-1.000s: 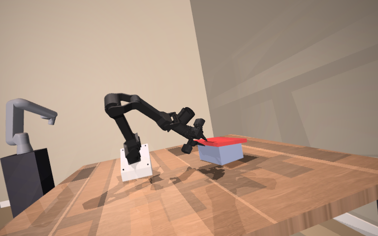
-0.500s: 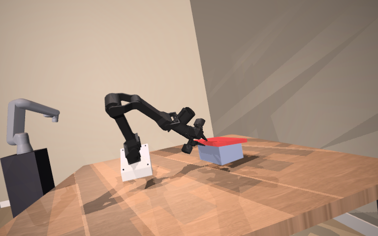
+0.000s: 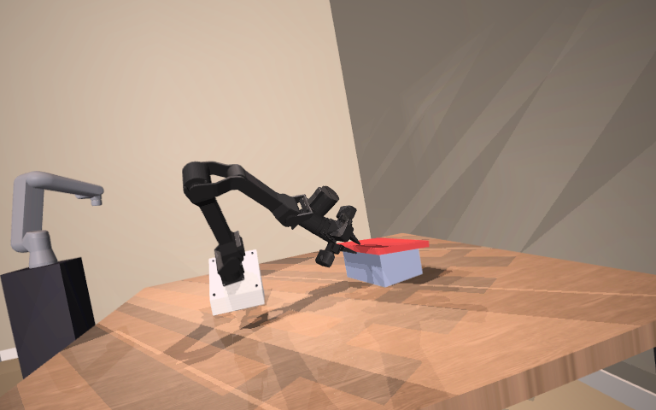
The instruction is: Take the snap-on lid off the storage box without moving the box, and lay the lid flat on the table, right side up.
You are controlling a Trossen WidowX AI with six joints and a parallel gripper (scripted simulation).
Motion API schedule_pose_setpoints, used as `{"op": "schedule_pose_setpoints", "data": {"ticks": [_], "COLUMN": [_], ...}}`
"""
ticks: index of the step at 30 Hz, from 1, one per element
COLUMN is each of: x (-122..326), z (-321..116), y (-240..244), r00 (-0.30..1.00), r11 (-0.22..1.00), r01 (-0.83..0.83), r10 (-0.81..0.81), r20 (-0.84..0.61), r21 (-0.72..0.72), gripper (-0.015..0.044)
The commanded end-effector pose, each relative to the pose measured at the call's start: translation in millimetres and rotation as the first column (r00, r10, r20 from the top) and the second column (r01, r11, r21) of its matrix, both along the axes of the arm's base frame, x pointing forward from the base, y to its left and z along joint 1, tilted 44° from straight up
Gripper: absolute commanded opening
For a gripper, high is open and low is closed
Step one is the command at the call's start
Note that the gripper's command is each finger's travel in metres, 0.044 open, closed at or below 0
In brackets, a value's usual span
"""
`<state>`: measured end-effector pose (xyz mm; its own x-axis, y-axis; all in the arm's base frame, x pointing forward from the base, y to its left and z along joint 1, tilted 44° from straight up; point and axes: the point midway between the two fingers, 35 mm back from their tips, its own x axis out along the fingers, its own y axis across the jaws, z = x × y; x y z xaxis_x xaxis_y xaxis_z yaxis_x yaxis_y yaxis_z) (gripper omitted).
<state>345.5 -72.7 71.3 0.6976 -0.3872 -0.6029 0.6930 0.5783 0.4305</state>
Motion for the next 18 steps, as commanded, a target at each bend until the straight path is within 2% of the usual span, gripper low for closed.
{"op": "schedule_pose_setpoints", "data": {"ticks": [1, 18], "x": [0.6, 2.0], "z": [0.0, -0.2], "y": [-0.2, -0.1], "r00": [1.0, 1.0], "r11": [1.0, 1.0], "r01": [0.002, 0.002], "r10": [-0.002, -0.002], "r20": [0.001, 0.001], "r21": [0.0, 0.0], "gripper": [0.0, 0.0]}}
